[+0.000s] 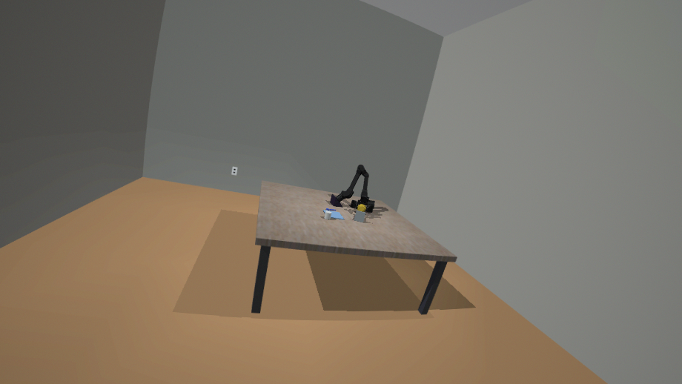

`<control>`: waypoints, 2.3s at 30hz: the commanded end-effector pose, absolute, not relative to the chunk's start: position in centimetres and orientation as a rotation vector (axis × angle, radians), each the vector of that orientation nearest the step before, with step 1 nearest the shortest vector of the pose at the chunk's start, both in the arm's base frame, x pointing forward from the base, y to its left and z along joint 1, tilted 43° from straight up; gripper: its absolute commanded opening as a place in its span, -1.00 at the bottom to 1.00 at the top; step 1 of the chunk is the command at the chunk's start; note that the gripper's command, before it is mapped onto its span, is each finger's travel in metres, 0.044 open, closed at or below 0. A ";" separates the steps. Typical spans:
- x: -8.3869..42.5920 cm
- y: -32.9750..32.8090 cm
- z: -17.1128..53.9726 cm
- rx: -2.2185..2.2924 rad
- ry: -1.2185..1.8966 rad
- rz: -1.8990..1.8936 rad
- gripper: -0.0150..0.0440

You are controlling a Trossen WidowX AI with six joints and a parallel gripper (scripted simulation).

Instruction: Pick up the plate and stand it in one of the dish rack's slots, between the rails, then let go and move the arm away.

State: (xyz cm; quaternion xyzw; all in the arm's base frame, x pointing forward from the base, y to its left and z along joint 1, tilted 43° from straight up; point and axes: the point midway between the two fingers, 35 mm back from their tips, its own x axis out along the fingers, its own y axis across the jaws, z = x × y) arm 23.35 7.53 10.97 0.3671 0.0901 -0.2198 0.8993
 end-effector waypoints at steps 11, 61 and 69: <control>25.1 6.9 10.5 0.761 0.184 -0.456 -0.49; 26.8 7.5 8.7 0.766 0.195 -0.447 0.67; 26.8 7.5 8.7 0.766 0.195 -0.447 0.86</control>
